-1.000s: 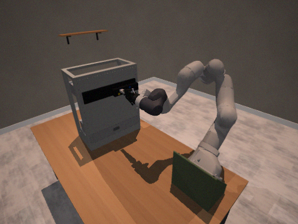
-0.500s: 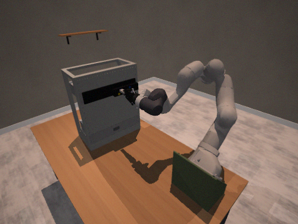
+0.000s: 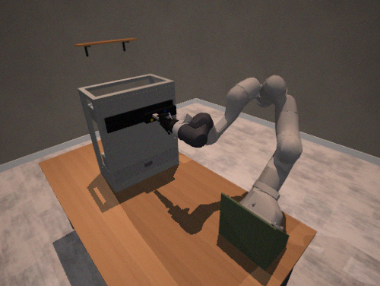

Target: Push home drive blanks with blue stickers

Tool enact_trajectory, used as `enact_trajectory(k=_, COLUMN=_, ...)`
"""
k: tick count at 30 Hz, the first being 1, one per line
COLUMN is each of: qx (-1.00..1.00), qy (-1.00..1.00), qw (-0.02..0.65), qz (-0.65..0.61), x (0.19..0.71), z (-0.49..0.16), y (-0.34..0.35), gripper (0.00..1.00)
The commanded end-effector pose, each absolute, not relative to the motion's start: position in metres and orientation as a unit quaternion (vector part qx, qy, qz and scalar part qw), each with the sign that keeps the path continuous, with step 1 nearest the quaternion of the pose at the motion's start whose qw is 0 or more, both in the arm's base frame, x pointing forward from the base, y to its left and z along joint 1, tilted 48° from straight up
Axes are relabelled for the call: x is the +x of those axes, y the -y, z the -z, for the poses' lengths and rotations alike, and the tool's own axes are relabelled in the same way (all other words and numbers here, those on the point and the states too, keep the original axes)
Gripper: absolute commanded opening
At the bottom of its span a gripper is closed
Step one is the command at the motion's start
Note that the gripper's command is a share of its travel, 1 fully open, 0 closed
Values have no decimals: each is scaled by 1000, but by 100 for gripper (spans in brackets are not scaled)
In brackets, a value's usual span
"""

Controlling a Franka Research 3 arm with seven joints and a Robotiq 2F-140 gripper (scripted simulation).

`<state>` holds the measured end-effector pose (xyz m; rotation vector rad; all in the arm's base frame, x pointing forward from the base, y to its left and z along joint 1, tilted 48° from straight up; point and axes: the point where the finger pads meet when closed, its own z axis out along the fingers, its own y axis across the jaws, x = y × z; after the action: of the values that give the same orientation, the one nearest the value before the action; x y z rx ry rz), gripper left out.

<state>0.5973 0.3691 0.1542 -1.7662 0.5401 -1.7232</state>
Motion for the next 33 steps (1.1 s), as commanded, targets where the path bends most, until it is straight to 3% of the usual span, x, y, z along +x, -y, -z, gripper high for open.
enact_trajectory(k=1, qx=-667, qy=-202, qw=301, qz=651, x=598, z=-155, y=-368, gripper=0)
enact_trajectory(k=33, qx=-667, qy=-202, qw=301, qz=651, x=608, z=-155, y=-369, gripper=0)
